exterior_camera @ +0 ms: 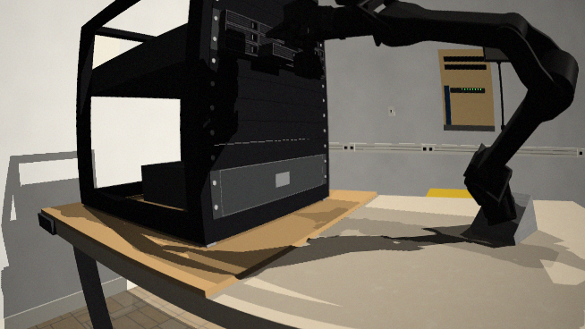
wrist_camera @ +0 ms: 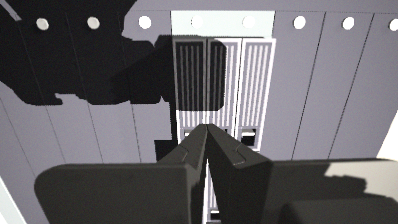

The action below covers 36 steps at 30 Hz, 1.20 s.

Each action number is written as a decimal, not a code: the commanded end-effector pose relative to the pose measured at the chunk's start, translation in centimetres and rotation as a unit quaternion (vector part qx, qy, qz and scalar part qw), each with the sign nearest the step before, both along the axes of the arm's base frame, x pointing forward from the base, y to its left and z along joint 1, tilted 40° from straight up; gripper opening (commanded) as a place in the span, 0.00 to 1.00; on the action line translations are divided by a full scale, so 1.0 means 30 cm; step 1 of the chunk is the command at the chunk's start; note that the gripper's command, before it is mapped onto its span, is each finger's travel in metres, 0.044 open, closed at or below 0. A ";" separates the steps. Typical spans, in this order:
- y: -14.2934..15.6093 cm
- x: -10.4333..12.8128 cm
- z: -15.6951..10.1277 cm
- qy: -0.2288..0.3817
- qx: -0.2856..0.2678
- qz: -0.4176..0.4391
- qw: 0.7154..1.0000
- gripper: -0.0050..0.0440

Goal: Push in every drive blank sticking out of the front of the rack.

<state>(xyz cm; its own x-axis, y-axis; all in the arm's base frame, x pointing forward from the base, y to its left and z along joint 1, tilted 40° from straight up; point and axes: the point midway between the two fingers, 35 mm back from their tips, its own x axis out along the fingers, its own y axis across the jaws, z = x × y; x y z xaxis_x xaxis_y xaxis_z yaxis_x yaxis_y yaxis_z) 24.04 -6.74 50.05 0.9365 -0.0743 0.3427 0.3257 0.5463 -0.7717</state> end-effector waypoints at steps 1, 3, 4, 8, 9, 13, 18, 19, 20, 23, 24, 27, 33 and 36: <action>-0.020 -0.002 -0.001 -0.002 0.001 0.001 1.000 0.00; -0.034 -0.003 -0.005 -0.002 0.001 0.001 1.000 0.00; -0.043 -0.004 -0.007 -0.002 0.001 0.001 1.000 0.00; -0.083 -0.005 -0.016 -0.002 0.001 0.001 1.000 0.00; -0.083 -0.005 -0.016 -0.002 0.001 0.001 1.000 0.00; -0.119 -0.007 -0.024 -0.002 0.001 0.001 1.000 0.00; -0.191 -0.010 -0.040 -0.002 0.001 0.001 1.000 0.00; -0.207 -0.011 -0.043 -0.002 0.001 0.001 1.000 0.00; -0.222 -0.012 -0.047 -0.002 0.001 0.001 1.000 0.00; -0.270 -0.014 -0.058 -0.002 0.001 0.001 1.000 0.00; -0.286 -0.014 -0.061 -0.002 0.001 0.001 1.000 0.00; -0.301 -0.015 -0.065 -0.002 0.001 0.001 1.000 0.00; -0.371 -0.018 -0.081 -0.002 0.001 0.001 1.000 0.00; -0.388 -0.019 -0.084 -0.002 0.001 0.001 1.000 0.00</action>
<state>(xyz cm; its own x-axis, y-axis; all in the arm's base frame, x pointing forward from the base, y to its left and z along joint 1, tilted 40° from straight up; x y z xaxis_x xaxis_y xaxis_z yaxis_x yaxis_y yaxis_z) 23.50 -17.76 47.60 0.9356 -0.0773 0.3444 0.3288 0.5455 -0.7709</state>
